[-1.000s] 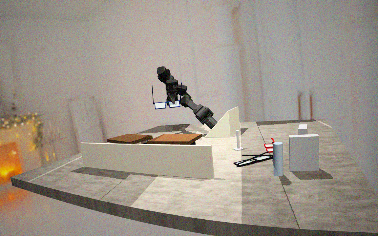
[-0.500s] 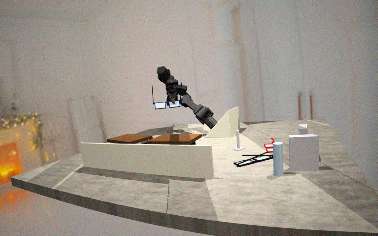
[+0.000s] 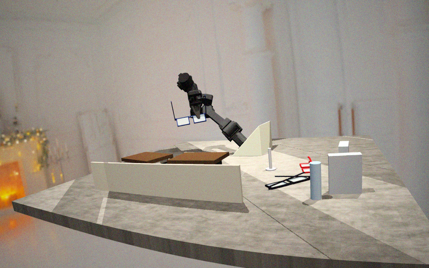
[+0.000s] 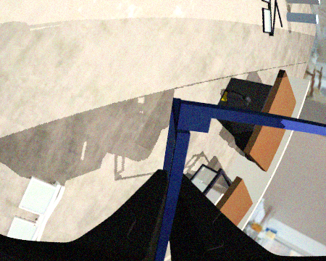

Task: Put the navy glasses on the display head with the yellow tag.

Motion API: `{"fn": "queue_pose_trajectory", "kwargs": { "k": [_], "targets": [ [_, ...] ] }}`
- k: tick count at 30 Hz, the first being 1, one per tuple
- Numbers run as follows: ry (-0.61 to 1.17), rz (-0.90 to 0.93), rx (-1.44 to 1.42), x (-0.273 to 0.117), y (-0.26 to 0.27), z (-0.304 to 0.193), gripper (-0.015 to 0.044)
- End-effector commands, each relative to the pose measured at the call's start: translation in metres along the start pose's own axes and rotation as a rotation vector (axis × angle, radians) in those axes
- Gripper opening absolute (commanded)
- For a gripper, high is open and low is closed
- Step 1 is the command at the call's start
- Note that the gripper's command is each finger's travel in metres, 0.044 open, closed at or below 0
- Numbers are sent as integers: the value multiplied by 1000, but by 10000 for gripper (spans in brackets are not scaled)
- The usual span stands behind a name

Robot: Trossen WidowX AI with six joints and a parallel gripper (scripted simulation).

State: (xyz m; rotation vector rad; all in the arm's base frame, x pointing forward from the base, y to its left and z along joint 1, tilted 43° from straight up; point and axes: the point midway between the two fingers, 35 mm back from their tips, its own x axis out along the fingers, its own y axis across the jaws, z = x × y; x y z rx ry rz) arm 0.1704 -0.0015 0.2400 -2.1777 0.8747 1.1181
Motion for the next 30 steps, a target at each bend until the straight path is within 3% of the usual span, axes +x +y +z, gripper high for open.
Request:
{"fn": "queue_pose_trajectory", "kwargs": {
  "k": [1, 30],
  "targets": [
    [-6, 36, 36, 7, -12, 1, 0],
    [12, 328, 289, 81, -76, 39, 0]
  ]
}}
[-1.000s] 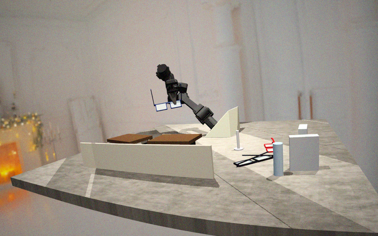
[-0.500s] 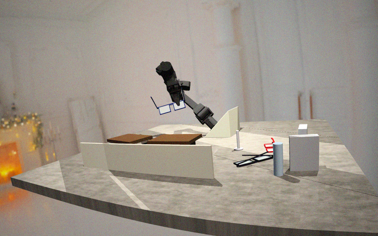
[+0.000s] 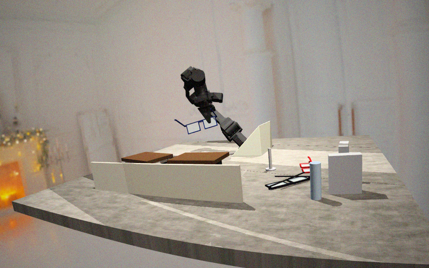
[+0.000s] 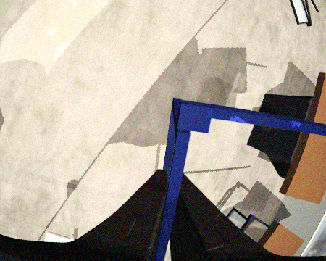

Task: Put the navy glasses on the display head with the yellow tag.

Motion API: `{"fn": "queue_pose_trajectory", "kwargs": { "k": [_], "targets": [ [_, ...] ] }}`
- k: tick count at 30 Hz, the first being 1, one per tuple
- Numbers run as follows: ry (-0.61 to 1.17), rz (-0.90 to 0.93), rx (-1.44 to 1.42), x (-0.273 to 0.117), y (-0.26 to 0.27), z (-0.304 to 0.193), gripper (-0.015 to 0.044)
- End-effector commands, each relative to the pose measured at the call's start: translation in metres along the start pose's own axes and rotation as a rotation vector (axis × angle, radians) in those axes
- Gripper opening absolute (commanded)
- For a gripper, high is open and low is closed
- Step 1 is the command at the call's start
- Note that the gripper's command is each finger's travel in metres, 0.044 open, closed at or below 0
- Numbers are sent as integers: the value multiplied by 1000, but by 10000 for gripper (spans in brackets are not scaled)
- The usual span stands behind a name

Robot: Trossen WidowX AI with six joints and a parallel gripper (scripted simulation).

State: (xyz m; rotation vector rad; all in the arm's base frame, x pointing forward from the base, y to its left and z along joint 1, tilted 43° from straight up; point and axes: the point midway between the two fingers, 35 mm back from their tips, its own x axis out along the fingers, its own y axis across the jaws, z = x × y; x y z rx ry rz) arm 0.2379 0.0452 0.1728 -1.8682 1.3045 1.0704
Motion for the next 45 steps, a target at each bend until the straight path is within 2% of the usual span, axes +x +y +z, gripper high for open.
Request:
{"fn": "queue_pose_trajectory", "kwargs": {
  "k": [1, 33, 45],
  "targets": [
    [19, 32, 34, 9, -9, 9, 0],
    [235, 266, 303, 100, -38, 91, 0],
    [252, 267, 306, 111, -34, 90, 0]
  ]
}}
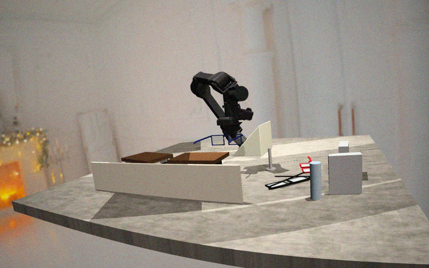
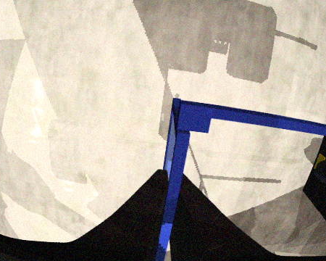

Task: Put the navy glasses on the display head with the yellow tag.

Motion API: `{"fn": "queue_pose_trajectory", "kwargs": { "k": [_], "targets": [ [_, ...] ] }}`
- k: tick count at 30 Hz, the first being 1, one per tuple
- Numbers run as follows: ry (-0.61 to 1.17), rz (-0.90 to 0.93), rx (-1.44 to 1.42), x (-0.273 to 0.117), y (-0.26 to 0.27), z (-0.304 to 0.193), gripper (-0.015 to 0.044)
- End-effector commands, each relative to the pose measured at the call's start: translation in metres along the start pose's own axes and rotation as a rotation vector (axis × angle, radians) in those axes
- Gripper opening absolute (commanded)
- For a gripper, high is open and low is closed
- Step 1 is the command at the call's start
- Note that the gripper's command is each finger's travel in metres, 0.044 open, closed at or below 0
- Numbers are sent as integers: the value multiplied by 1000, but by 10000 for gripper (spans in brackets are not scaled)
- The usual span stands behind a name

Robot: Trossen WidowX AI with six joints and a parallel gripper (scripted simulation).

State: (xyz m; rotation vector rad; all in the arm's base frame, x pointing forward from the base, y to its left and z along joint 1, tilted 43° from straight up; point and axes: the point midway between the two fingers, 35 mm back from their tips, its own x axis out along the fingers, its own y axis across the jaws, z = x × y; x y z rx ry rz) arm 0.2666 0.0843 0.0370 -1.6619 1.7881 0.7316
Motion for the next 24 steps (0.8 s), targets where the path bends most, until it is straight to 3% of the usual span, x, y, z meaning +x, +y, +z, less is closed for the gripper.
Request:
{"fn": "queue_pose_trajectory", "kwargs": {
  "k": [1, 24],
  "targets": [
    [9, -1, 3, 5, 0, 0, 0],
    [9, -1, 3, 30, 0, 2, 0]
  ]
}}
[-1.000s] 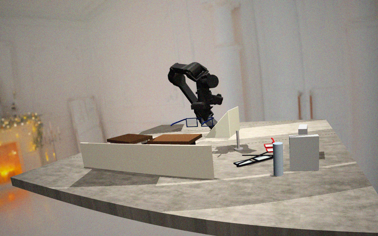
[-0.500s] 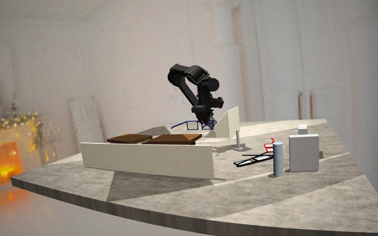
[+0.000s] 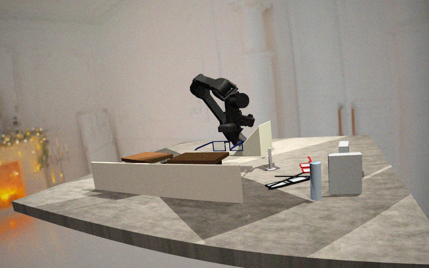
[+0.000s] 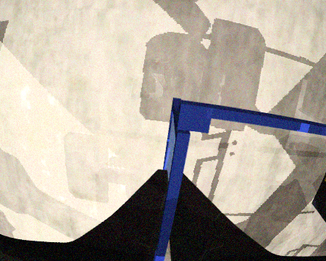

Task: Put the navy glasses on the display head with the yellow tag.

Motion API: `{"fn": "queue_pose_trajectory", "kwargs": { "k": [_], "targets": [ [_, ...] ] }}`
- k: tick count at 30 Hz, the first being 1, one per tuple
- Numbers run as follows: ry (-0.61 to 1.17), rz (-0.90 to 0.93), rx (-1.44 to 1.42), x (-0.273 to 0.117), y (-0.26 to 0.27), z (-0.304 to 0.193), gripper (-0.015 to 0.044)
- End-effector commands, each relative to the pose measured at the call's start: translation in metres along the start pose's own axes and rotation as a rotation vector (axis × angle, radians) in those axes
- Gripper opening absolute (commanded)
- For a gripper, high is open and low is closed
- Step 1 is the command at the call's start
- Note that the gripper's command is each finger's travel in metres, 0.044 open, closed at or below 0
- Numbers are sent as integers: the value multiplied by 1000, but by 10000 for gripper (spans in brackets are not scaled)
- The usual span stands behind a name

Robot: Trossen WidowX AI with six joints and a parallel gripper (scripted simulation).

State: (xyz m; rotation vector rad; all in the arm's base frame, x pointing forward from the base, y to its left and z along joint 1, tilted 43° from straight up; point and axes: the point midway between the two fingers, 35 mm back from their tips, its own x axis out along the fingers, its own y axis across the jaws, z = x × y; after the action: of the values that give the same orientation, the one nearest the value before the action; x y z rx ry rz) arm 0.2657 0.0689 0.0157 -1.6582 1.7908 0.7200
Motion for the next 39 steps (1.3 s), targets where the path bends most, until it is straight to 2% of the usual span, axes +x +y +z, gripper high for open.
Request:
{"fn": "queue_pose_trajectory", "kwargs": {
  "k": [1, 16, 39],
  "targets": [
    [6, -1, -6, 5, 0, -1, 0],
    [7, -1, -6, 21, 0, -2, 0],
    [2, -3, -5, 22, -26, -2, 0]
  ]
}}
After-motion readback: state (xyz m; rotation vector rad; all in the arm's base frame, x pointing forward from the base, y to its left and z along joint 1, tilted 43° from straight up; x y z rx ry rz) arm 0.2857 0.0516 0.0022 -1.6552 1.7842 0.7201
